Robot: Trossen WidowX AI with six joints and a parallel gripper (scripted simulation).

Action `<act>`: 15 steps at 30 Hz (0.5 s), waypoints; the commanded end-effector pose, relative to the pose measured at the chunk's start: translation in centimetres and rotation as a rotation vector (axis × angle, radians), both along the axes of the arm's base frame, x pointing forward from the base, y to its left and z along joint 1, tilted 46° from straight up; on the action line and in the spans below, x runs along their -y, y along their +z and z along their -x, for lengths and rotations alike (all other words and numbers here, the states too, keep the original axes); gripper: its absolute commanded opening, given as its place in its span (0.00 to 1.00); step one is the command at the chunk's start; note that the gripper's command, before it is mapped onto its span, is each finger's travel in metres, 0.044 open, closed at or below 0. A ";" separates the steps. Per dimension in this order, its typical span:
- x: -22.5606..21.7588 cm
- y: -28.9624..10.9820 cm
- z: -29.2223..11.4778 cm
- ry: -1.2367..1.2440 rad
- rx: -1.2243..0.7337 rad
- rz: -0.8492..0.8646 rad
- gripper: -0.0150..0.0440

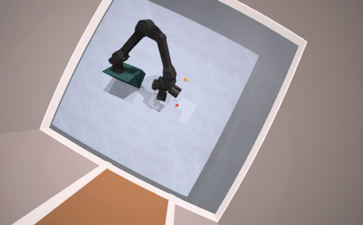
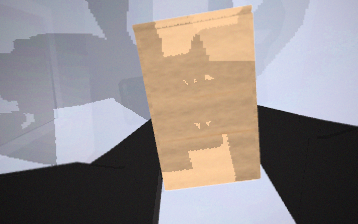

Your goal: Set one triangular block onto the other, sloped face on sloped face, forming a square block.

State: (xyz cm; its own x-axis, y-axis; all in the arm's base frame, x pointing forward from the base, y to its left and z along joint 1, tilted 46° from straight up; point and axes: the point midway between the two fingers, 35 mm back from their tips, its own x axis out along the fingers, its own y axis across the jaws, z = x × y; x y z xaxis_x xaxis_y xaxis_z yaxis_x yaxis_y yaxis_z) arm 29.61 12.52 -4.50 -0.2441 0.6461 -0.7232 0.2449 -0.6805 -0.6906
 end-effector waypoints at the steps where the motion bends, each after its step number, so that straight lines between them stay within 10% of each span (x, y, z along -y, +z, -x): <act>1: 0.1 0.0 0.0 -0.001 -0.001 0.006 0.25; 15: 0.0 0.0 0.0 0.000 -0.001 0.001 0.25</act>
